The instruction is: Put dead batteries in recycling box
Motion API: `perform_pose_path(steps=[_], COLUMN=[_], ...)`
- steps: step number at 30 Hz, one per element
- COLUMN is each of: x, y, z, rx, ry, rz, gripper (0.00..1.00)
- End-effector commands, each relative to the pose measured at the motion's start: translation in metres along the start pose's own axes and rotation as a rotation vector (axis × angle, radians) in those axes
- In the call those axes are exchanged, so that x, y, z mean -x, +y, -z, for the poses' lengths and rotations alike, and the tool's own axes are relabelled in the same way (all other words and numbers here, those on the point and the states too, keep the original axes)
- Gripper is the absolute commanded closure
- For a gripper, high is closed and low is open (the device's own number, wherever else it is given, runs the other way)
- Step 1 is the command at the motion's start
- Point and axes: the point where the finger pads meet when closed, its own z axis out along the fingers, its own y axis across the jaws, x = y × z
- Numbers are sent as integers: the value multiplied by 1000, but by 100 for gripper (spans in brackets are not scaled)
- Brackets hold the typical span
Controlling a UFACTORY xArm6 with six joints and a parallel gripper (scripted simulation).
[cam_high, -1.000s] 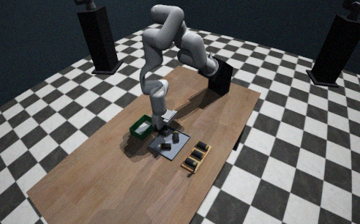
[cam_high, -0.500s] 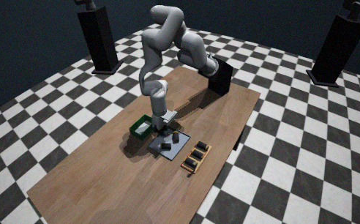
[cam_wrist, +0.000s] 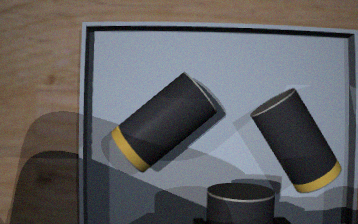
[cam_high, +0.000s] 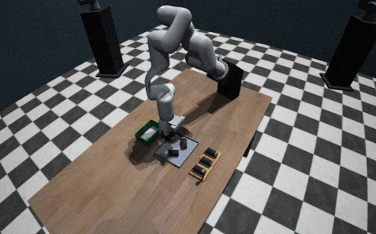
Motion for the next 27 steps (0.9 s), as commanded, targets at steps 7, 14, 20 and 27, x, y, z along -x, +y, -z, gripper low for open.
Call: perform_pose_path(steps=[7, 14, 20, 27], x=[0, 0, 0, 0], y=[1, 1, 1, 1], z=[-17, -36, -42, -44], rx=[3, 3, 3, 3], ry=[0, 0, 0, 0], rz=[0, 0, 0, 0], gripper=[72, 72, 72, 72])
